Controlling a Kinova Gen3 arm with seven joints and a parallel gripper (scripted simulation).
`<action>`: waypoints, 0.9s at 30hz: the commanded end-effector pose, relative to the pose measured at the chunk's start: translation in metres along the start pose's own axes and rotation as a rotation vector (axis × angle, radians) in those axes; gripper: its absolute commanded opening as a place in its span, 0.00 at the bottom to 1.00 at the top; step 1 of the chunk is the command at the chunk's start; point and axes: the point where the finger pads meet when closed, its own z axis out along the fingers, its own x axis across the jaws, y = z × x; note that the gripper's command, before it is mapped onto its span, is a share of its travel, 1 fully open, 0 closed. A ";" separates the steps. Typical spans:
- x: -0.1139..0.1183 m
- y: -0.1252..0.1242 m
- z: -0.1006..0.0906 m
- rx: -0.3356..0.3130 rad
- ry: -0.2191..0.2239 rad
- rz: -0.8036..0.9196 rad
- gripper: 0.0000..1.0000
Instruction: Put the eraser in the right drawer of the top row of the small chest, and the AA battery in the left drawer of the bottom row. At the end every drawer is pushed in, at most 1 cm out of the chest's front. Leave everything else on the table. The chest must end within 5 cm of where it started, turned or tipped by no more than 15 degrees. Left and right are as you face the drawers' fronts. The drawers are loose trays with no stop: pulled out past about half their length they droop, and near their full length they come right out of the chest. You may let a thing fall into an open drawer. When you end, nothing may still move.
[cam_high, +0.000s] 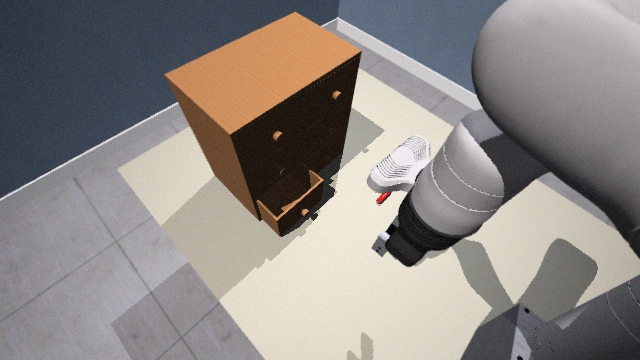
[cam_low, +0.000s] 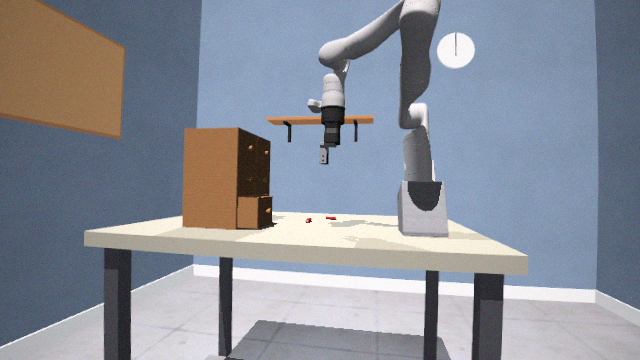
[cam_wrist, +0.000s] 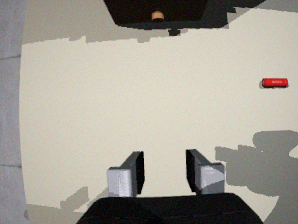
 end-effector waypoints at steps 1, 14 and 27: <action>-0.001 0.000 -0.001 0.003 -0.012 0.017 0.67; -0.001 0.000 -0.001 0.003 -0.012 0.017 0.67; -0.001 -0.002 -0.001 0.003 -0.012 0.006 0.67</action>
